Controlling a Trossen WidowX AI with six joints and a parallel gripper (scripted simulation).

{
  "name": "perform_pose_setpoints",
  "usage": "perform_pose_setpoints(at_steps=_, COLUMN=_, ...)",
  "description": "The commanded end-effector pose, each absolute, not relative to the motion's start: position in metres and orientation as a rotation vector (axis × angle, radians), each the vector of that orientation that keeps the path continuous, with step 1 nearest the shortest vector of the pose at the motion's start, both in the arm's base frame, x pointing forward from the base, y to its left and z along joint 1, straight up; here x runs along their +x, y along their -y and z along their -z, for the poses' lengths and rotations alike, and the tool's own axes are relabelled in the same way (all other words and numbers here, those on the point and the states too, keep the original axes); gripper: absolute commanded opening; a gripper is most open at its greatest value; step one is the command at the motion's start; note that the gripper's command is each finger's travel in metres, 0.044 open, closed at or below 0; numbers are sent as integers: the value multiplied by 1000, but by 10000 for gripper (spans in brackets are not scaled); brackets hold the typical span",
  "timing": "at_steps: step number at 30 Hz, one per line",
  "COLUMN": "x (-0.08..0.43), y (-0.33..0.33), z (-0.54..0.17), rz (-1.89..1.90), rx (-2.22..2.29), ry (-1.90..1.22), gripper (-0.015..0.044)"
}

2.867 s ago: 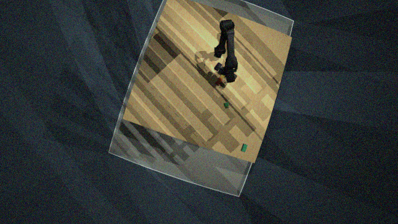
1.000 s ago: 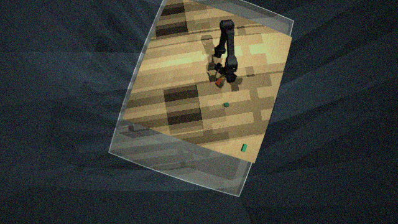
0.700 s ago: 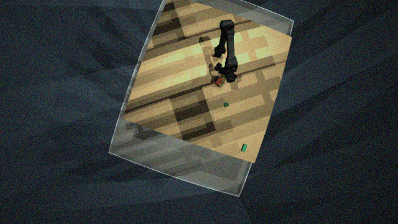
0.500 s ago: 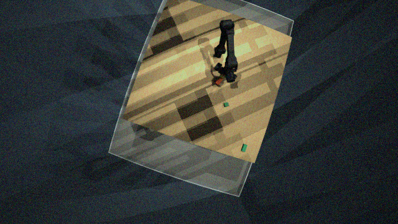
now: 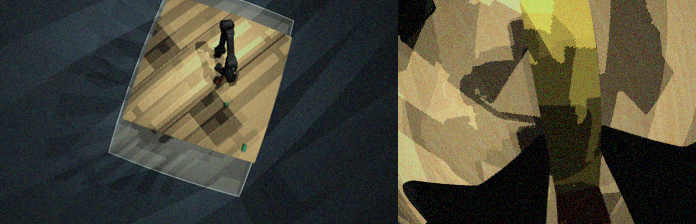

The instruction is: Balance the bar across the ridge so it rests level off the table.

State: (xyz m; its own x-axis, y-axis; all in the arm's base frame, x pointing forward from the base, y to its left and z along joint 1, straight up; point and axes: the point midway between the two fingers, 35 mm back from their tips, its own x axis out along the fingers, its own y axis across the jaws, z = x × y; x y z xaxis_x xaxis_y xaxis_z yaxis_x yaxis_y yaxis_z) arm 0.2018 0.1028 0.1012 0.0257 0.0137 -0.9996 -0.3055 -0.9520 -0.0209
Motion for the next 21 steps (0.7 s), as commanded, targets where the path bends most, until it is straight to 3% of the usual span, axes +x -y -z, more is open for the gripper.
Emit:
perform_pose_setpoints(at_steps=1, x=201, y=-102, z=-97, rz=-2030, rx=-2070, ry=-303, gripper=0)
perform_pose_setpoints(at_steps=21, x=200, y=-102, z=-96, rz=-2030, rx=-2070, ry=-303, gripper=0)
